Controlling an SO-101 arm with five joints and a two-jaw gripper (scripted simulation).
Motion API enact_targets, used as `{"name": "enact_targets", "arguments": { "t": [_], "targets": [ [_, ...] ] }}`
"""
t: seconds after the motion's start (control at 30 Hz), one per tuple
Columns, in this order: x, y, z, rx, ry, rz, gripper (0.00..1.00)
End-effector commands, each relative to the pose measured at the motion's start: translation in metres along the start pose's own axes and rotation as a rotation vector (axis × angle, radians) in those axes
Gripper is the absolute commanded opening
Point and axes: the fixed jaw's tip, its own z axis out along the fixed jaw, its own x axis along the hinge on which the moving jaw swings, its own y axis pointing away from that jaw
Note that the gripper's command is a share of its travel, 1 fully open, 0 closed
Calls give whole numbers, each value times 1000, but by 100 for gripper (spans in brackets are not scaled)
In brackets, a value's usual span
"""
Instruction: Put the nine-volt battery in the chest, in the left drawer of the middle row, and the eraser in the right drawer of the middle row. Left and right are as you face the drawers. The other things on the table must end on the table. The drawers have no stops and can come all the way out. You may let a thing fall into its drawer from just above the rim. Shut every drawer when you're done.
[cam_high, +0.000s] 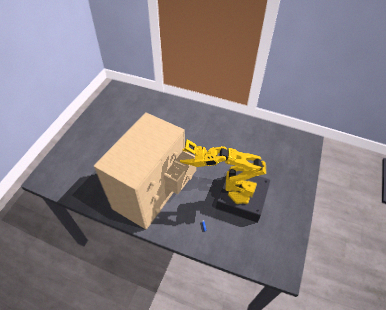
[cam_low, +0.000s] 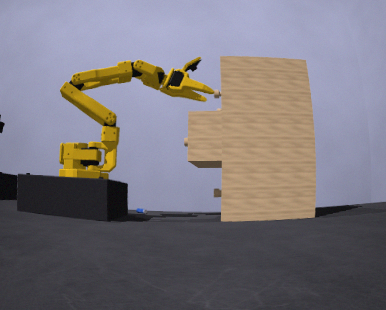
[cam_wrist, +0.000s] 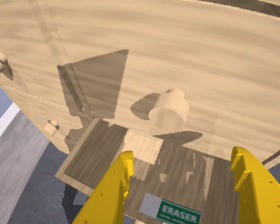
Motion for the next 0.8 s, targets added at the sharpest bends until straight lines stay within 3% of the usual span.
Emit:
{"name": "enact_targets", "arguments": {
  "t": [0.0,0.6,0.77],
  "targets": [
    [0,4,-11,-19,0,-14,31],
    [10,13,-50,-66,0,-33,31],
    [10,13,-50,-66,0,-33,31]
  ]
}}
